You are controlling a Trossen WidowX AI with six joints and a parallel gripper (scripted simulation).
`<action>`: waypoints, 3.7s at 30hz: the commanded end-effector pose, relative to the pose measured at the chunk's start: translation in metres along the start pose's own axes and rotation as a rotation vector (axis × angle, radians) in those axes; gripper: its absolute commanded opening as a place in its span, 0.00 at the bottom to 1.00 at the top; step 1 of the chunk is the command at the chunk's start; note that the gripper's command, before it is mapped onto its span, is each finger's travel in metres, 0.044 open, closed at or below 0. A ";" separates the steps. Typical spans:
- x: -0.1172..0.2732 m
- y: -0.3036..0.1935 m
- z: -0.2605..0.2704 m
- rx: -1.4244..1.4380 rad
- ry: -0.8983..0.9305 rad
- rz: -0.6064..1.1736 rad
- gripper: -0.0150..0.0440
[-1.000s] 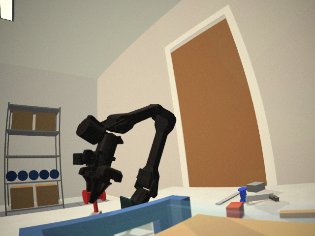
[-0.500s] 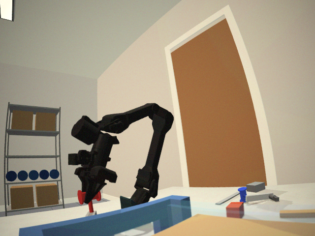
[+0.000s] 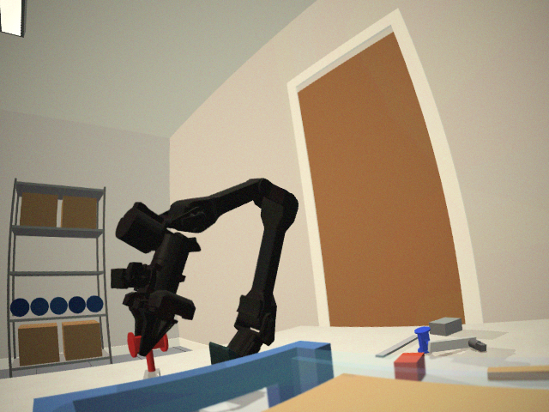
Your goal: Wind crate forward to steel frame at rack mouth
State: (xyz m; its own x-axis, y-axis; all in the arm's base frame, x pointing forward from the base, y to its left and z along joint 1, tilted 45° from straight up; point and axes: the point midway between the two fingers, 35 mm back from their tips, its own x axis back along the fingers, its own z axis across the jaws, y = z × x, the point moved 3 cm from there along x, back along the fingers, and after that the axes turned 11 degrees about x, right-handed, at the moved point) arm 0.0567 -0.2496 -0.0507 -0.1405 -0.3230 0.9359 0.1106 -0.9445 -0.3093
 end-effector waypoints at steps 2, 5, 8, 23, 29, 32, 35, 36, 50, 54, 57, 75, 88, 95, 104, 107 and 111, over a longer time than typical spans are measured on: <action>-0.006 0.012 -0.006 0.002 -0.015 -0.018 0.25; -0.007 0.014 -0.007 0.002 -0.015 -0.018 0.25; -0.008 0.017 -0.008 0.002 -0.015 -0.019 0.25; -0.014 0.031 -0.011 0.002 -0.015 -0.020 0.25; -0.016 0.037 -0.011 0.002 -0.015 -0.021 0.25; -0.018 0.041 -0.011 0.002 -0.015 -0.021 0.25; -0.024 0.054 -0.011 0.002 -0.015 -0.022 0.25; -0.025 0.058 -0.010 0.002 -0.015 -0.023 0.25; -0.031 0.072 -0.006 0.003 -0.015 -0.024 0.25; -0.032 0.076 -0.005 0.003 -0.014 -0.024 0.25; -0.033 0.078 -0.004 0.003 -0.014 -0.024 0.25; -0.039 0.094 0.005 0.003 -0.013 -0.026 0.25; -0.042 0.104 0.013 0.004 -0.013 -0.026 0.25; -0.044 0.109 0.018 0.004 -0.012 -0.027 0.25; -0.046 0.115 0.026 0.004 -0.012 -0.027 0.25; -0.046 0.117 0.028 0.004 -0.011 -0.027 0.25; -0.047 0.119 0.031 0.004 -0.011 -0.027 0.25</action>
State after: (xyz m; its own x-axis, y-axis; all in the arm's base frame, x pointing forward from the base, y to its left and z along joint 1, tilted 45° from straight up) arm 0.0953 -0.3418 -0.1249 -0.1101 -0.3037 0.9464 0.1014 -0.9506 -0.2933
